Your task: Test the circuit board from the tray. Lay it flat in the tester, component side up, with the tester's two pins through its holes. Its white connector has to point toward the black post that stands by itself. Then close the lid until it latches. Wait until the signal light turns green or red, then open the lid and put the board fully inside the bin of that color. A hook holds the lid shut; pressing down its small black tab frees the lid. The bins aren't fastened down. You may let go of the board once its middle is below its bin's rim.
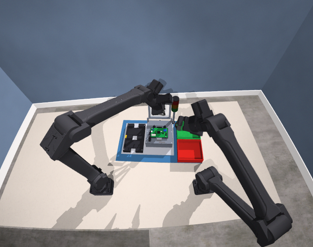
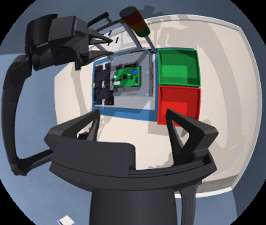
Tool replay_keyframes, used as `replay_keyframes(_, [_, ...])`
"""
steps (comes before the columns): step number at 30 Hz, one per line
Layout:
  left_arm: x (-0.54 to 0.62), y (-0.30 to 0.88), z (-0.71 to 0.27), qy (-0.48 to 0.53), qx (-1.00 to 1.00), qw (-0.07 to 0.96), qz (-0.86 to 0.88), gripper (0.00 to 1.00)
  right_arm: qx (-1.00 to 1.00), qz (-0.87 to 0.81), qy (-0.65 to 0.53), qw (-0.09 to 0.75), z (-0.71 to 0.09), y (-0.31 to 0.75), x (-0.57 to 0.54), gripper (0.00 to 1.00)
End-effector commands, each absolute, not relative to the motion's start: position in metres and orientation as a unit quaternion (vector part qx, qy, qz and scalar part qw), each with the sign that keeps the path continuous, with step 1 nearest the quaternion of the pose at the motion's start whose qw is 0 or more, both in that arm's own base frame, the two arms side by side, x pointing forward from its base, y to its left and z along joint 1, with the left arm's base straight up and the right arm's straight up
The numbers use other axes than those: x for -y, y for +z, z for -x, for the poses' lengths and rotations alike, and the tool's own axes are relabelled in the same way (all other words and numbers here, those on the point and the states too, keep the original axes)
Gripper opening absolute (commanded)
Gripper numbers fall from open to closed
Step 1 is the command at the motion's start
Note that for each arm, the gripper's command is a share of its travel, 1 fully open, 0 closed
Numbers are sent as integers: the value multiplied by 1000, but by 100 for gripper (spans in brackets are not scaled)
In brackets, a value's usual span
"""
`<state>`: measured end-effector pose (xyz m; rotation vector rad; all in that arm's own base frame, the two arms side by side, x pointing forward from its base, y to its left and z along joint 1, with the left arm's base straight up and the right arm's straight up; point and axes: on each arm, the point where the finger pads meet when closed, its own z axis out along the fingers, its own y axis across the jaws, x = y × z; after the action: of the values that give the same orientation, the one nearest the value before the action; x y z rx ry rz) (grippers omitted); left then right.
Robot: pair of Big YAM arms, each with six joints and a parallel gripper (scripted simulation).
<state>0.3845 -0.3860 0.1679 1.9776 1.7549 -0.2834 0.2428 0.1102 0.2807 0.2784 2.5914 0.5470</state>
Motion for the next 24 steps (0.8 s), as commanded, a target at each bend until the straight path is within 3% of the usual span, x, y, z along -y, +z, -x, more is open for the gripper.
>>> replay_keyframes(1, [403, 215, -399, -81, -625, 262, -730, 38, -927, -215, 220, 214, -262, 305, -104, 100])
replay_keyframes(24, [383, 265, -440, 73, -650, 181, -734, 38, -742, -641, 188, -52, -327, 220, -56, 100])
